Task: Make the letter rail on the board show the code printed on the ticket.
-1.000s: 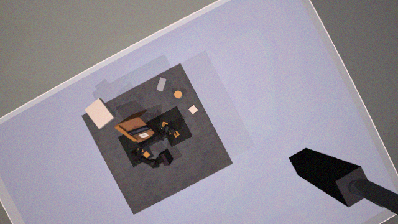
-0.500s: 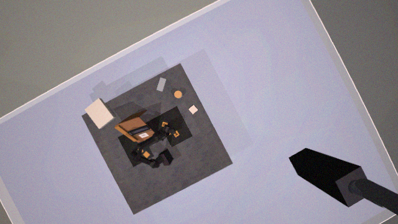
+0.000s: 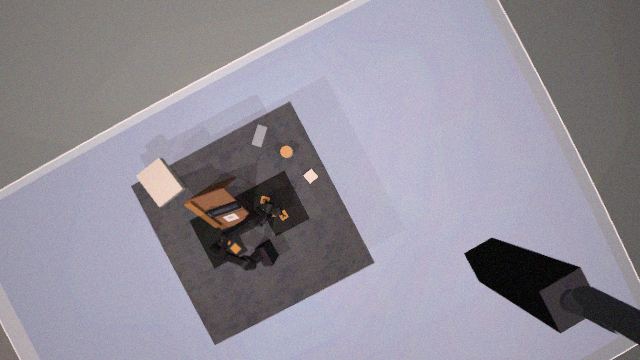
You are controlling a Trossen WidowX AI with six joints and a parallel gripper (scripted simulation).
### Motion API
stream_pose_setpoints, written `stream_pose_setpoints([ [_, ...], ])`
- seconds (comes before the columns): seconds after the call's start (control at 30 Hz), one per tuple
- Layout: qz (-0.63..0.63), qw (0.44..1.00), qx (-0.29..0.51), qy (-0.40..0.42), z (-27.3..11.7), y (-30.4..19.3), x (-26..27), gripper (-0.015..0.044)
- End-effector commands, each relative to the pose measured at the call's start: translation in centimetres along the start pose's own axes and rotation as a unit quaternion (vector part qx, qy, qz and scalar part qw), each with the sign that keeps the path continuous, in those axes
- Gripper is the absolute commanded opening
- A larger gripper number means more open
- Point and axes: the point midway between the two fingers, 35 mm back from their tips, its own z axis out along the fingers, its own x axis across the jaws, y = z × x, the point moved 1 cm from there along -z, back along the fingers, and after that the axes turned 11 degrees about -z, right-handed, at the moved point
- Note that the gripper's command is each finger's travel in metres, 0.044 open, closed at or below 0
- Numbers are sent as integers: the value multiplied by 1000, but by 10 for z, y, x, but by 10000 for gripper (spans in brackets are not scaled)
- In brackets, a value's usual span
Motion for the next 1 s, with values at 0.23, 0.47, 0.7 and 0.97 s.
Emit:
stream_pose_setpoints([
  [0.23, -3, 1000, 0, -3, -5, 0, 0, 0],
  [0.47, -3, 1000, 0, -3, -7, -1, 0, 0],
  [0.7, -3, 1000, 0, -3, -9, -1, 1, 0],
  [0.97, -3, 1000, 0, -3, -12, -2, 1, 0],
])
